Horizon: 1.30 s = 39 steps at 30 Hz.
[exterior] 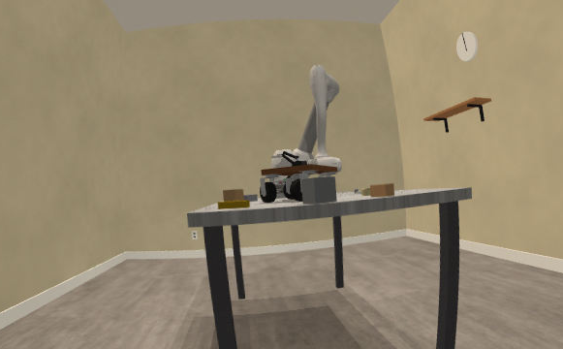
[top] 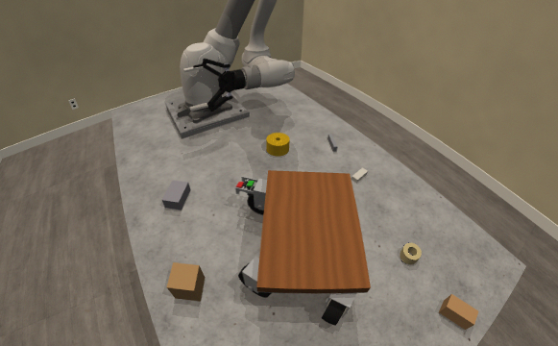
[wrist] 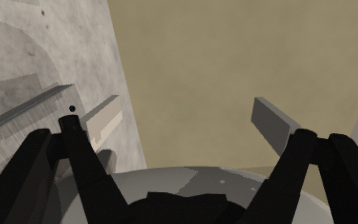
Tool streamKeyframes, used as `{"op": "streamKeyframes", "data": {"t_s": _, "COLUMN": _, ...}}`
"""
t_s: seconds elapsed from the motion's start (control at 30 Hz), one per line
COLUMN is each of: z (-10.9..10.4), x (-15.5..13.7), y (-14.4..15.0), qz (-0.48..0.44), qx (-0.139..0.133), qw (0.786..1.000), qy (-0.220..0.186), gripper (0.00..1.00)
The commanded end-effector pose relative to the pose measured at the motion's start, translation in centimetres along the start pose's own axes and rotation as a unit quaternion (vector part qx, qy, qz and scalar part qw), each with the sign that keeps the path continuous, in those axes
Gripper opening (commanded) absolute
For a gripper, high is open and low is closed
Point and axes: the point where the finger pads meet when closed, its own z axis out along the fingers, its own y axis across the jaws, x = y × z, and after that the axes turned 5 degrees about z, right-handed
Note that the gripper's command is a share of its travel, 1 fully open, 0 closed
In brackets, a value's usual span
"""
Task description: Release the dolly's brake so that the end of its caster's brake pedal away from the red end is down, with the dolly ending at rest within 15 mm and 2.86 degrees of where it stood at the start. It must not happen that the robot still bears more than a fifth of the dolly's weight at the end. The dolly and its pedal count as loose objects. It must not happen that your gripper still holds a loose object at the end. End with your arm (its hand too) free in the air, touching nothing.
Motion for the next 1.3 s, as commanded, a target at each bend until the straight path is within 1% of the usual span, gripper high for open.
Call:
{"op": "streamKeyframes", "data": {"t_s": 0.0, "z": 0.0, "x": 0.0, "y": 0.0, "qz": 0.000, "qx": 0.000, "qw": 1.000, "qy": 0.000, "gripper": 1.00}}
{"op": "streamKeyframes", "data": {"t_s": 0.53, "z": 0.0, "x": 0.0, "y": 0.0, "qz": 0.000, "qx": 0.000, "qw": 1.000, "qy": 0.000, "gripper": 1.00}}
{"op": "streamKeyframes", "data": {"t_s": 0.57, "z": 0.0, "x": 0.0, "y": 0.0, "qz": 0.000, "qx": 0.000, "qw": 1.000, "qy": 0.000, "gripper": 0.00}}
{"op": "streamKeyframes", "data": {"t_s": 0.67, "z": -0.1, "x": 0.3, "y": -0.1, "qz": 0.001, "qx": 0.005, "qw": 1.000, "qy": -0.003, "gripper": 0.00}}
{"op": "streamKeyframes", "data": {"t_s": 0.77, "z": -0.3, "x": 1.3, "y": -0.2, "qz": 0.005, "qx": 0.022, "qw": 1.000, "qy": -0.012, "gripper": 0.00}}
{"op": "streamKeyframes", "data": {"t_s": 0.87, "z": -0.4, "x": 3.4, "y": -0.2, "qz": 0.018, "qx": 0.053, "qw": 0.998, "qy": -0.030, "gripper": 0.00}}
{"op": "streamKeyframes", "data": {"t_s": 0.93, "z": -0.7, "x": 5.7, "y": -0.4, "qz": 0.031, "qx": 0.089, "qw": 0.994, "qy": -0.050, "gripper": 0.00}}
{"op": "streamKeyframes", "data": {"t_s": 1.0, "z": -1.0, "x": 8.7, "y": -0.5, "qz": 0.048, "qx": 0.135, "qw": 0.987, "qy": -0.076, "gripper": 0.00}}
{"op": "streamKeyframes", "data": {"t_s": 1.1, "z": -1.0, "x": 8.7, "y": -0.5, "qz": 0.048, "qx": 0.135, "qw": 0.987, "qy": -0.076, "gripper": 0.00}}
{"op": "streamKeyframes", "data": {"t_s": 1.2, "z": -1.6, "x": 14.4, "y": -0.7, "qz": 0.079, "qx": 0.220, "qw": 0.964, "qy": -0.124, "gripper": 0.00}}
{"op": "streamKeyframes", "data": {"t_s": 1.23, "z": -1.6, "x": 14.4, "y": -0.7, "qz": 0.079, "qx": 0.220, "qw": 0.964, "qy": -0.124, "gripper": 0.00}}
{"op": "streamKeyframes", "data": {"t_s": 1.27, "z": -1.9, "x": 16.5, "y": -0.9, "qz": 0.091, "qx": 0.252, "qw": 0.953, "qy": -0.142, "gripper": 0.00}}
